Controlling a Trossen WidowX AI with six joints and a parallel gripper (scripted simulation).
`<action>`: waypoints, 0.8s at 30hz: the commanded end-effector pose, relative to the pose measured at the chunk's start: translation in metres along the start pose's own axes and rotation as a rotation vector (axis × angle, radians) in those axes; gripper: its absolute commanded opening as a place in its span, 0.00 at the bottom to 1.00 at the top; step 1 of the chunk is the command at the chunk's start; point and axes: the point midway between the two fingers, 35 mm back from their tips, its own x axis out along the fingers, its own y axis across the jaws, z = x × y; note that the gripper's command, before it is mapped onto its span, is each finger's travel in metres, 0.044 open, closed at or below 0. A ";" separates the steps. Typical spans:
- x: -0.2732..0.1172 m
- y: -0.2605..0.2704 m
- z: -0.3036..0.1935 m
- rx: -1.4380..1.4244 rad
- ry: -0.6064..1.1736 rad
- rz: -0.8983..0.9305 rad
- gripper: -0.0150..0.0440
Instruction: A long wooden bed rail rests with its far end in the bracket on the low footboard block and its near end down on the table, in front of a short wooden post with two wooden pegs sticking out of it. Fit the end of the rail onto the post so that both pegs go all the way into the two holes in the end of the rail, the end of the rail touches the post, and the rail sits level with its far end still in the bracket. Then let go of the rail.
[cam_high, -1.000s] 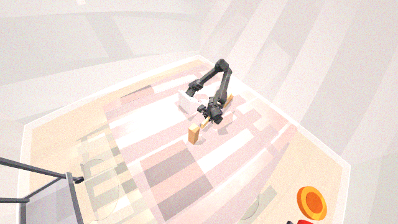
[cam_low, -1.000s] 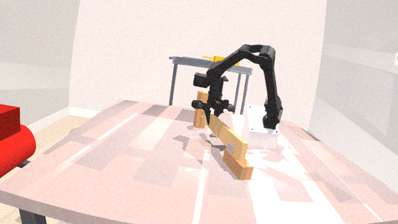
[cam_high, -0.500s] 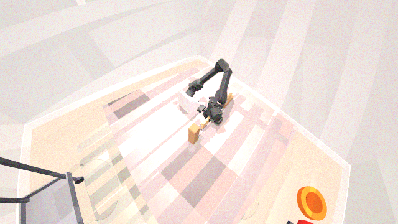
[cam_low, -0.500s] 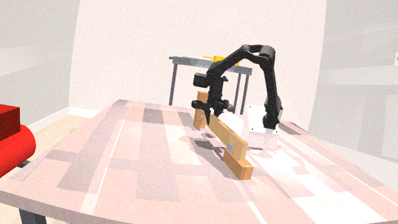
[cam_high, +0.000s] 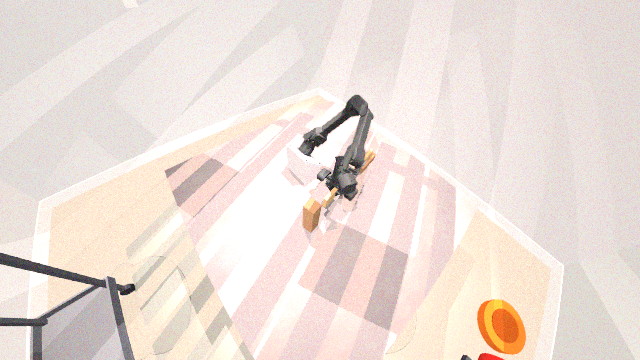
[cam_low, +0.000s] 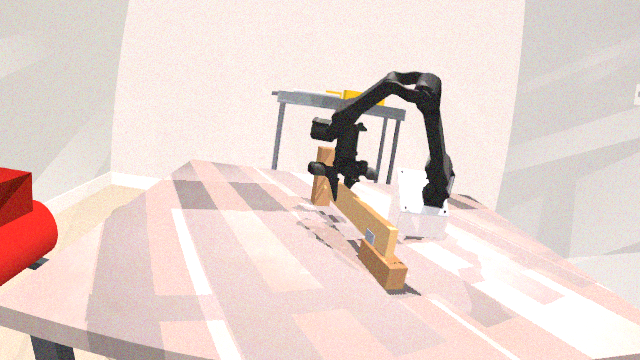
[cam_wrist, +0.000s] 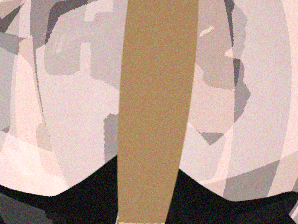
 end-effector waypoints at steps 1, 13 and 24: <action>-0.003 -0.001 -0.003 -0.002 0.005 -0.006 0.25; -0.004 -0.002 -0.007 -0.002 0.005 -0.006 0.25; -0.004 -0.002 -0.010 -0.002 0.005 -0.006 0.25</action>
